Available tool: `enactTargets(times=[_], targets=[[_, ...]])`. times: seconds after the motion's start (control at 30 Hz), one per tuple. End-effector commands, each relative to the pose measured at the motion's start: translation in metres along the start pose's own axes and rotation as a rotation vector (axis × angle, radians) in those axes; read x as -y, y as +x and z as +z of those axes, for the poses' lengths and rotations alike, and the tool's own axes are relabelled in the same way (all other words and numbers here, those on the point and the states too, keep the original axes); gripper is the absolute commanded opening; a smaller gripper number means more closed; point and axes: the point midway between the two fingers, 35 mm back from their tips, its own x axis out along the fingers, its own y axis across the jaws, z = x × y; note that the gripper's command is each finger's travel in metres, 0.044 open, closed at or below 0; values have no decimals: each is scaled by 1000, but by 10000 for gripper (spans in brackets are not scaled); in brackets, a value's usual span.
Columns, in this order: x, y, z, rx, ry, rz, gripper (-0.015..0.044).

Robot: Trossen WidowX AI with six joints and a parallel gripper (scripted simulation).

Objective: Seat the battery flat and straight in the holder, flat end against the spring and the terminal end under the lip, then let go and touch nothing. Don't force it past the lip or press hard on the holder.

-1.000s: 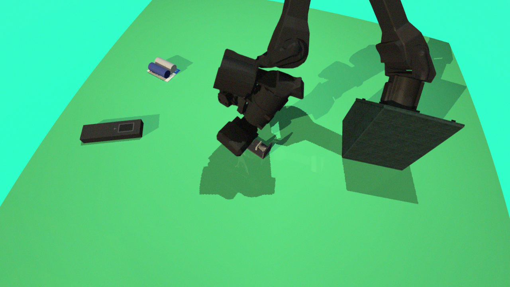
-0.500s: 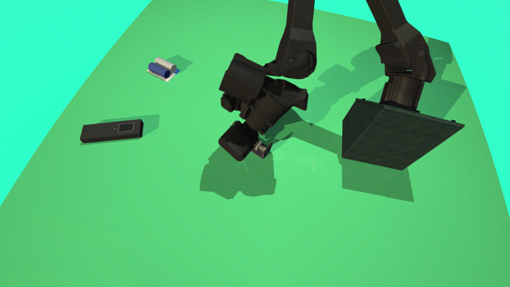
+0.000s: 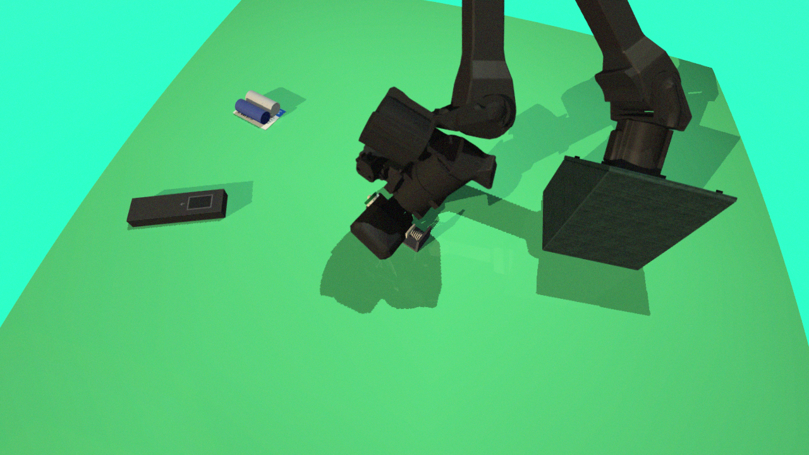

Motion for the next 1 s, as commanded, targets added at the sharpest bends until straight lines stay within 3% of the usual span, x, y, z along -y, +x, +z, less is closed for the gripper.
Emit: enactTargets(times=[0.0,0.97], targets=[[3,2,-6,8,-19,-5,88],[10,1,-16,83,-28,26,88]])
